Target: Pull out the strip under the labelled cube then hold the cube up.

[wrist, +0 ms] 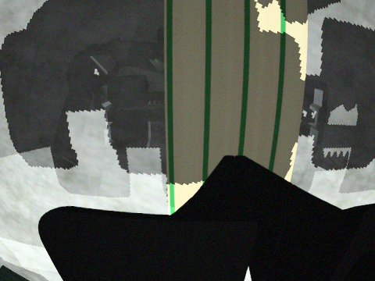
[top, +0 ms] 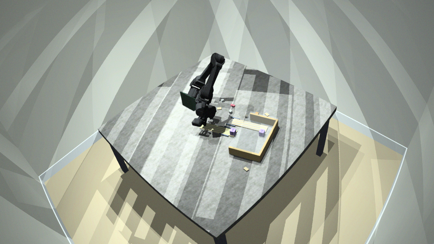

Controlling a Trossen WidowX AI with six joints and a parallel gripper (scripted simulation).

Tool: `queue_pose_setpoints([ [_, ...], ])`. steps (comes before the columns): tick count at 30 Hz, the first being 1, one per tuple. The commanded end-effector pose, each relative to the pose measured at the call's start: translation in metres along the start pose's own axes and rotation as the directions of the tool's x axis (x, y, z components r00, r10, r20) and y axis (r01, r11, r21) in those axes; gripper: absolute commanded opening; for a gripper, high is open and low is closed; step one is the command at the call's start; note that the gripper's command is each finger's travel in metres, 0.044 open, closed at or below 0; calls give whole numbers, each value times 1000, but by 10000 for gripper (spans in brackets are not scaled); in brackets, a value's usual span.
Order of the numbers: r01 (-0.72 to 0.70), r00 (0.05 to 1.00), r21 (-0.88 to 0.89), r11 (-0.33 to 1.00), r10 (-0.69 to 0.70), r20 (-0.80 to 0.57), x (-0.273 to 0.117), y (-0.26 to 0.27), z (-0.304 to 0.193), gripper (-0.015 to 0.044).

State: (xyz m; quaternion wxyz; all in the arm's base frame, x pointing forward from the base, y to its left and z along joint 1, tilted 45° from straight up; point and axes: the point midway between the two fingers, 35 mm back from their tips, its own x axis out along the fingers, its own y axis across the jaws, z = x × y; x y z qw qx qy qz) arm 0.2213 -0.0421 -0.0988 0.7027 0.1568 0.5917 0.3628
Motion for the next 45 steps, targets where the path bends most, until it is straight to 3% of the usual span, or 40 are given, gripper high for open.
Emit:
queue_pose_setpoints([
  [1, -9, 1000, 5, 1000, 9, -24, 4, 4, -8, 0],
  [4, 0, 1000, 0, 1000, 0, -2, -2, 0, 0, 0],
  [8, -7, 1000, 4, 1000, 7, -23, -39, -1, 1, 0],
  [12, -7, 1000, 5, 1000, 8, -24, -42, -1, 1, 0],
  [29, -9, 1000, -40, 999, 9, -22, -43, -1, 66, 440],
  [45, -10, 1000, -42, 999, 9, -20, -48, -2, 121, 440],
])
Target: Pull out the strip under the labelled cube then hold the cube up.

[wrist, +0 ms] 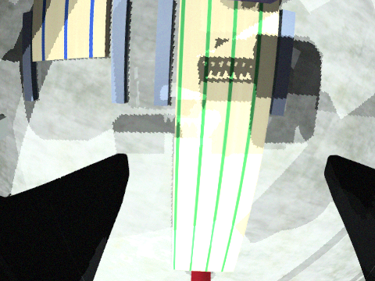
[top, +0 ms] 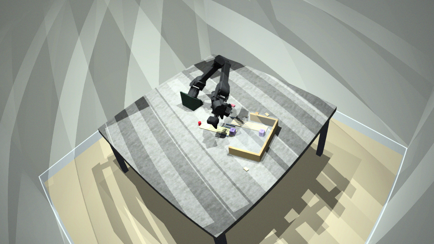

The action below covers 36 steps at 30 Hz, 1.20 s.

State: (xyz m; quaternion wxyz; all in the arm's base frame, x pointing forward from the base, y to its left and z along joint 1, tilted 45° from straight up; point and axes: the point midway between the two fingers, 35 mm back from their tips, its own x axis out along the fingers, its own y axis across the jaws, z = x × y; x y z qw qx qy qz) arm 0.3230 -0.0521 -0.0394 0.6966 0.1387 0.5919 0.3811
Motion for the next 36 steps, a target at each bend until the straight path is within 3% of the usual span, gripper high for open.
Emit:
queue_pose_setpoints([
  [1, -1, 1000, 3, 1000, 1, 7, -3, -1, 15, 440],
  [24, 0, 1000, 0, 1000, 0, 10, -15, -10, 89, 440],
  [31, 0, 1000, 0, 1000, 0, 10, -6, -10, 90, 256],
  [36, 0, 1000, 0, 1000, 0, 10, 2, -10, 90, 250],
])
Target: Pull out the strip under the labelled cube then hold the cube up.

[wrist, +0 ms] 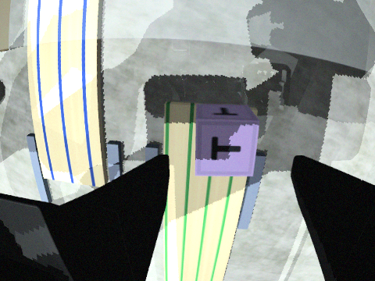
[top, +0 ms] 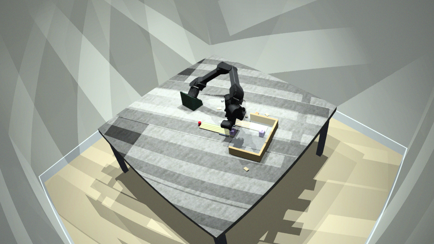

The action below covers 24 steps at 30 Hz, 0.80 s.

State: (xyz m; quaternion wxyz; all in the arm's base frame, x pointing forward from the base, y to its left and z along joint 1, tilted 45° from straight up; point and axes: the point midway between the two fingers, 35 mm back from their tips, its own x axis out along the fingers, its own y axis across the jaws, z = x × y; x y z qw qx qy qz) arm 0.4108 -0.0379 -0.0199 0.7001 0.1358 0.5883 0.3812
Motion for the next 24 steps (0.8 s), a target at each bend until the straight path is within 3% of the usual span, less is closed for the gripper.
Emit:
queue_pose_setpoints([
  [1, -5, 1000, 8, 1000, 5, 3, 7, 0, 0, 250],
  [24, -7, 1000, 8, 1000, 7, 4, 43, 1, -1, 250],
])
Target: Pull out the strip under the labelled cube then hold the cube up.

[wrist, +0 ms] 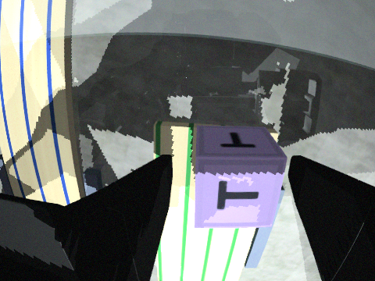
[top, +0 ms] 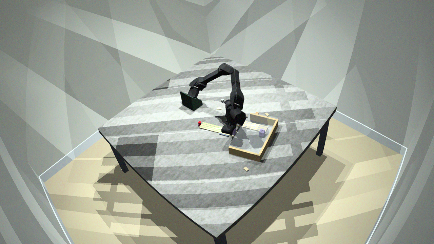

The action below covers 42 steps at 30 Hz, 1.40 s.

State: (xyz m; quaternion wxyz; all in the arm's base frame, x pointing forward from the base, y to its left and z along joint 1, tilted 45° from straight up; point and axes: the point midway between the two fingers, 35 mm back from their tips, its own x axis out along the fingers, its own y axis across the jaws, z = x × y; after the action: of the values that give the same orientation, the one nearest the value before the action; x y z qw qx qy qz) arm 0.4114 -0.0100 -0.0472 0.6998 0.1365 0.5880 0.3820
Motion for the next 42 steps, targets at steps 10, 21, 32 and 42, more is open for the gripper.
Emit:
queue_pose_setpoints([
  [10, -1, 1000, 0, 1000, 1, -1, 2, 0, 0, 118],
  [21, -1, 1000, 3, 1000, 1, -1, -12, 7, -16, 0],
  [32, -4, 1000, 11, 1000, 4, 0, -40, 27, -54, 0],
  [42, -5, 1000, 12, 1000, 5, 0, -41, 37, -74, 0],
])
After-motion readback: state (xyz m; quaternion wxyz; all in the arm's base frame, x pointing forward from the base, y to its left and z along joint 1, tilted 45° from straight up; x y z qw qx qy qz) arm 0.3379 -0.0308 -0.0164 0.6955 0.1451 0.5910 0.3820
